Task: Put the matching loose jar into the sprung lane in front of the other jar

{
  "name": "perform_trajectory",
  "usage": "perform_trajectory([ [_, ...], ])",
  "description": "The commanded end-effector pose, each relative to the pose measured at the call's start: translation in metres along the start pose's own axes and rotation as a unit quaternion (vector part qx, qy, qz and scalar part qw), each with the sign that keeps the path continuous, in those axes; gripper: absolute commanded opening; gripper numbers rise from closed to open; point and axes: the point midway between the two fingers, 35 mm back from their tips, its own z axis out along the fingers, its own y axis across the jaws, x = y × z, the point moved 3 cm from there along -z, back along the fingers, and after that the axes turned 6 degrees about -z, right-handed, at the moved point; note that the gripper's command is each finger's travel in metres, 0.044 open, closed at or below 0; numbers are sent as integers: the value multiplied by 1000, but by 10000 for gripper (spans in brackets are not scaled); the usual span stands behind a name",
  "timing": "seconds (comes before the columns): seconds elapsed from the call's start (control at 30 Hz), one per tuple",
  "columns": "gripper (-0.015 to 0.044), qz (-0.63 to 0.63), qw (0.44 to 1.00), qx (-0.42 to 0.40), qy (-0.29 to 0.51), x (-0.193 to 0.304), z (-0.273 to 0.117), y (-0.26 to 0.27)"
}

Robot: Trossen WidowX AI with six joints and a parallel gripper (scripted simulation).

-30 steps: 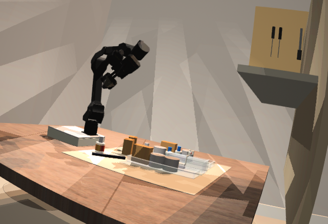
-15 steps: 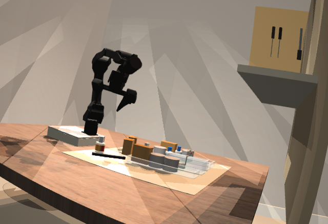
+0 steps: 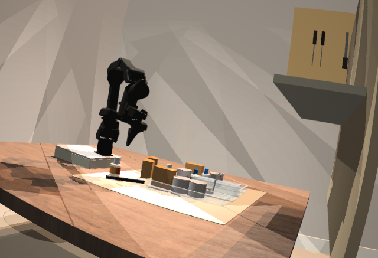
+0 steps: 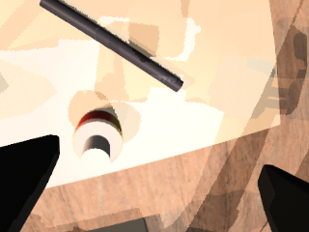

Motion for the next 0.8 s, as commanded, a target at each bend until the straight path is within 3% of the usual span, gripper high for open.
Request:
perform_trajectory([
  [0.0,440,-173,980,-96,17,27,16,21],
  [0.37,440,-173,980,-97,17,25,17,23],
  [0.5,440,-173,980,-97,17,27,45,28],
  [0.77,440,-173,980,-97,17,27,57,31],
])
